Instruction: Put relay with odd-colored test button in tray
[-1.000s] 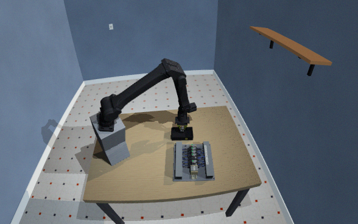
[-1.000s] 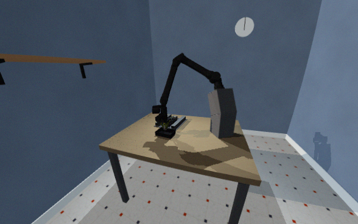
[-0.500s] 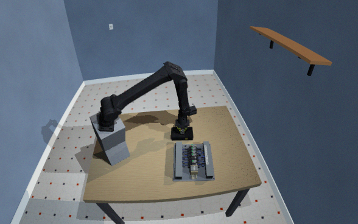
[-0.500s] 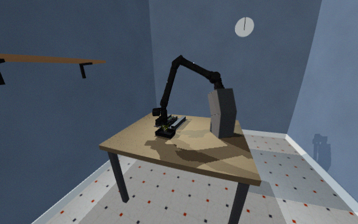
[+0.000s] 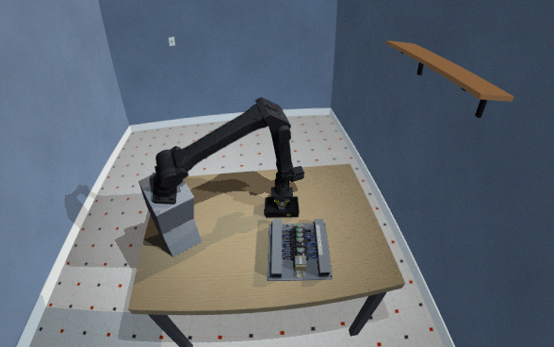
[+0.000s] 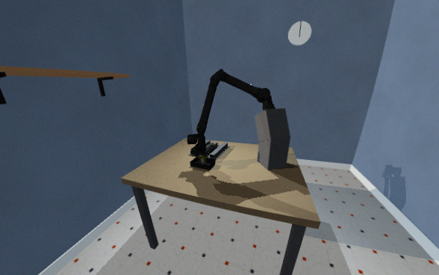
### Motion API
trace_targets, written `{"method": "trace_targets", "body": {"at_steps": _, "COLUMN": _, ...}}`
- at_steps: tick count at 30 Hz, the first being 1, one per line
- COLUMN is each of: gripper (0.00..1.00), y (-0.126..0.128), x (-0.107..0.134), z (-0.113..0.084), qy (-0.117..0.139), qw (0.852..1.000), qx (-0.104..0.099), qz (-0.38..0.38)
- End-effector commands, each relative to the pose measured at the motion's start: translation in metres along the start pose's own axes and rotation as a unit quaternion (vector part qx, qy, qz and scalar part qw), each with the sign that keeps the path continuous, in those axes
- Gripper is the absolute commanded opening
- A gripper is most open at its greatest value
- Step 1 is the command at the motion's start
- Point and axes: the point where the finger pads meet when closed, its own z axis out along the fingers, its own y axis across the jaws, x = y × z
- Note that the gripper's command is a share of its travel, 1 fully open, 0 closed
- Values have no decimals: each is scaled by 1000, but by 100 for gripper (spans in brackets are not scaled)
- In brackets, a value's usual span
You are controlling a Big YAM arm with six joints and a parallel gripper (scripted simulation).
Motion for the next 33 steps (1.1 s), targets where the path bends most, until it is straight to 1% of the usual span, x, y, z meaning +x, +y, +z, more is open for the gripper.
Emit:
{"method": "trace_targets", "body": {"at_steps": 1, "gripper": 0, "y": -25, "x": -7, "z": -12, "qy": -13, "qw": 1000, "qx": 22, "qz": 5}}
{"method": "trace_targets", "body": {"at_steps": 10, "gripper": 0, "y": -26, "x": -9, "z": -17, "qy": -14, "qw": 1000, "qx": 23, "qz": 4}}
{"method": "trace_targets", "body": {"at_steps": 33, "gripper": 0, "y": -26, "x": -9, "z": -18, "qy": -14, "qw": 1000, "qx": 23, "qz": 3}}
